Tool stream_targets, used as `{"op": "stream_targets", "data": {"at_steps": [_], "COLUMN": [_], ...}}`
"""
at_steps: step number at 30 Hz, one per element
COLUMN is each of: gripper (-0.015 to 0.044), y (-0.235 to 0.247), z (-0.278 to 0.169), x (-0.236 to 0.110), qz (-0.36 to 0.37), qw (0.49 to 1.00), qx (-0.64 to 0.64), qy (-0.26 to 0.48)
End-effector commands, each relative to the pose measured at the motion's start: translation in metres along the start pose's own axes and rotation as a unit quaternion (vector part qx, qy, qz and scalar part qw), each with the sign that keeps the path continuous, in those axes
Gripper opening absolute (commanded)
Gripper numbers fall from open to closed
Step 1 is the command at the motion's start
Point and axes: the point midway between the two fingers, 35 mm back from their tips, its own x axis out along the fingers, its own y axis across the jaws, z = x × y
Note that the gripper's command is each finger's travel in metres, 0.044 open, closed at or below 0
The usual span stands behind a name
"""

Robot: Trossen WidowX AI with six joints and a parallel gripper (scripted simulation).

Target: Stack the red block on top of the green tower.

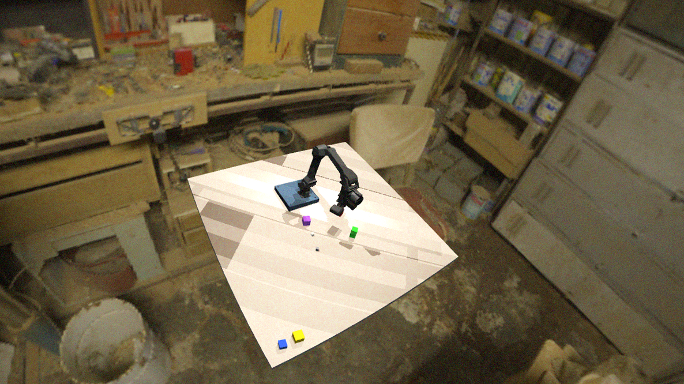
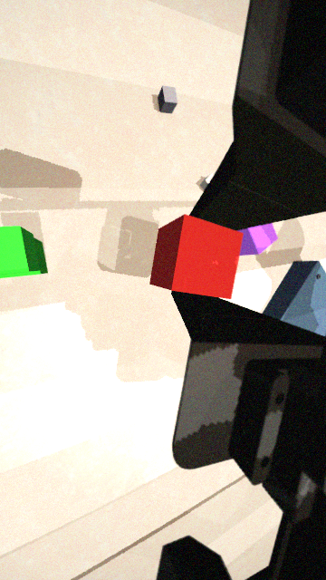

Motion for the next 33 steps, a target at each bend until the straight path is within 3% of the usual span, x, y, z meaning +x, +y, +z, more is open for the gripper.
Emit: {"op": "stream_targets", "data": {"at_steps": [1, 33], "gripper": [0.0, 0.0], "y": [0.0, 0.01], "z": [0.014, 0.114], "x": [-0.001, 0.008], "qz": [0.002, 0.002], "qw": [1.0, 1.0], "qx": [0.002, 0.002], "qy": [0.0, -0.004]}}
